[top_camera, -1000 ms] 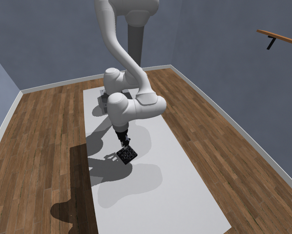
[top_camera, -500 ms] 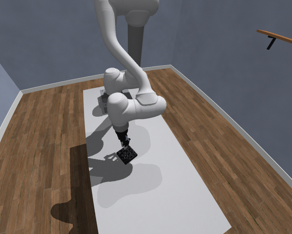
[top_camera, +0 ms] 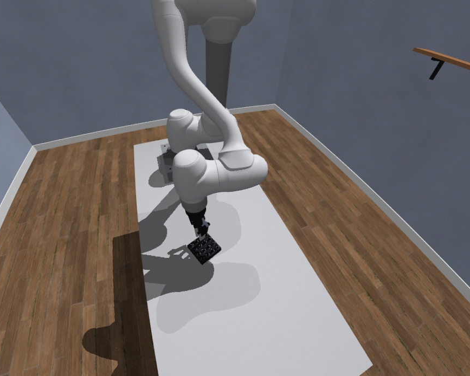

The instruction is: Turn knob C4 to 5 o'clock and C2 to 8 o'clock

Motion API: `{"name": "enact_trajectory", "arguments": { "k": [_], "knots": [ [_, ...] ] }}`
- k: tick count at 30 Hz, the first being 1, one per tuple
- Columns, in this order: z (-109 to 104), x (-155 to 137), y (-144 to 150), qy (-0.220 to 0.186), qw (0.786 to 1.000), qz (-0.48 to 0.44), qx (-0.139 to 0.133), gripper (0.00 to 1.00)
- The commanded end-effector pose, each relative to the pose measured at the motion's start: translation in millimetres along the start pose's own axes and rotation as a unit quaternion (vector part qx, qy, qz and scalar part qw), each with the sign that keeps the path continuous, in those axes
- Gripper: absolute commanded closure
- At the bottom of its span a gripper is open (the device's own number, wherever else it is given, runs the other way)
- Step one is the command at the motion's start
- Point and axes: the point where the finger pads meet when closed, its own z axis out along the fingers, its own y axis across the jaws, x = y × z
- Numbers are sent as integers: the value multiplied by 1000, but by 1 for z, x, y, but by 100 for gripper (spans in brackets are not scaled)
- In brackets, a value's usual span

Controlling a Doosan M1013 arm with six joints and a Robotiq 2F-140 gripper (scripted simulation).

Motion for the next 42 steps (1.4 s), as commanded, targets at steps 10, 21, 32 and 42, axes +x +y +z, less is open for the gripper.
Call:
{"name": "enact_trajectory", "arguments": {
  "k": [10,21,32,42],
  "knots": [
    [8,0,0,0,1000,0,0,88],
    [12,0,0,0,1000,0,0,88],
    [12,0,0,0,1000,0,0,88],
    [12,0,0,0,1000,0,0,88]
  ]
}}
